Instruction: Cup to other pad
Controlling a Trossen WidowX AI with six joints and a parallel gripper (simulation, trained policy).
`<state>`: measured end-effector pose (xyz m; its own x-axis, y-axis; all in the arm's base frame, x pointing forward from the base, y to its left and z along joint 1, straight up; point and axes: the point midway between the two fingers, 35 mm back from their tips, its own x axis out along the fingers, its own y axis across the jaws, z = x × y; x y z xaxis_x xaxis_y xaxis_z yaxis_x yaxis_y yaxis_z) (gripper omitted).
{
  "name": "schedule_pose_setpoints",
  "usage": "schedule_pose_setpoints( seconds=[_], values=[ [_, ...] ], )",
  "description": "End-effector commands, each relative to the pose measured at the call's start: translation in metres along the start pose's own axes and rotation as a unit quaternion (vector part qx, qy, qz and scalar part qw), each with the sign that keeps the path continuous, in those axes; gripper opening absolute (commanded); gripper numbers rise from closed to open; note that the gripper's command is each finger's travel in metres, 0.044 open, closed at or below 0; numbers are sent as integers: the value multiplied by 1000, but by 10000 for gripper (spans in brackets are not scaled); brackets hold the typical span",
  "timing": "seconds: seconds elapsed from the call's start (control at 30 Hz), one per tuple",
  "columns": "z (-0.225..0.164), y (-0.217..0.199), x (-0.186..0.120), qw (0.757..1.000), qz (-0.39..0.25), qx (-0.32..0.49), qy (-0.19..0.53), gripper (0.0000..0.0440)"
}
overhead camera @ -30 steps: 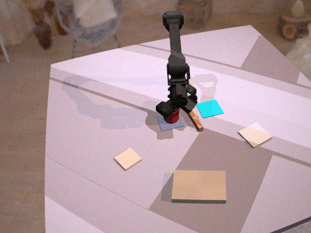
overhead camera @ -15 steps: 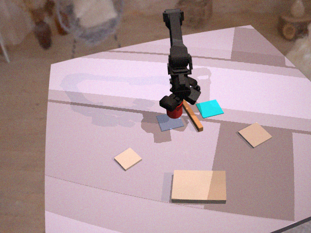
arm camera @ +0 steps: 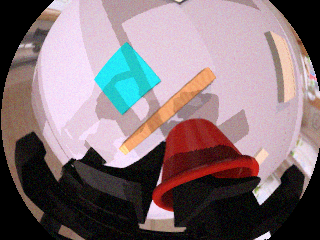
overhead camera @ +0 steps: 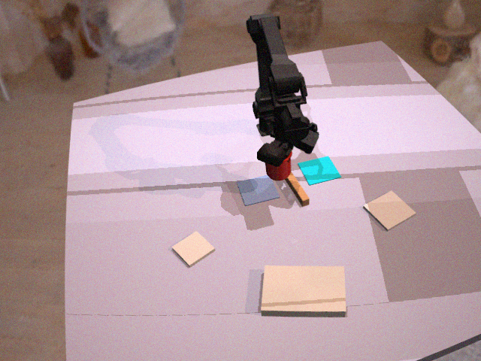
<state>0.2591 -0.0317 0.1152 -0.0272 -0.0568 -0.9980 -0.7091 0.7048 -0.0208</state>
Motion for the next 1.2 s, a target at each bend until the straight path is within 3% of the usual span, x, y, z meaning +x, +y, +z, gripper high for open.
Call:
schedule_pose_setpoints(
  seconds=[0.0,0.6,1.17],
  values=[
    [12,4,-7,1000,-13,-11,-16,0],
    [53,42,-9,996,-36,-63,-44,0],
    [78,86,9,993,-40,-96,-59,0]
  ],
)
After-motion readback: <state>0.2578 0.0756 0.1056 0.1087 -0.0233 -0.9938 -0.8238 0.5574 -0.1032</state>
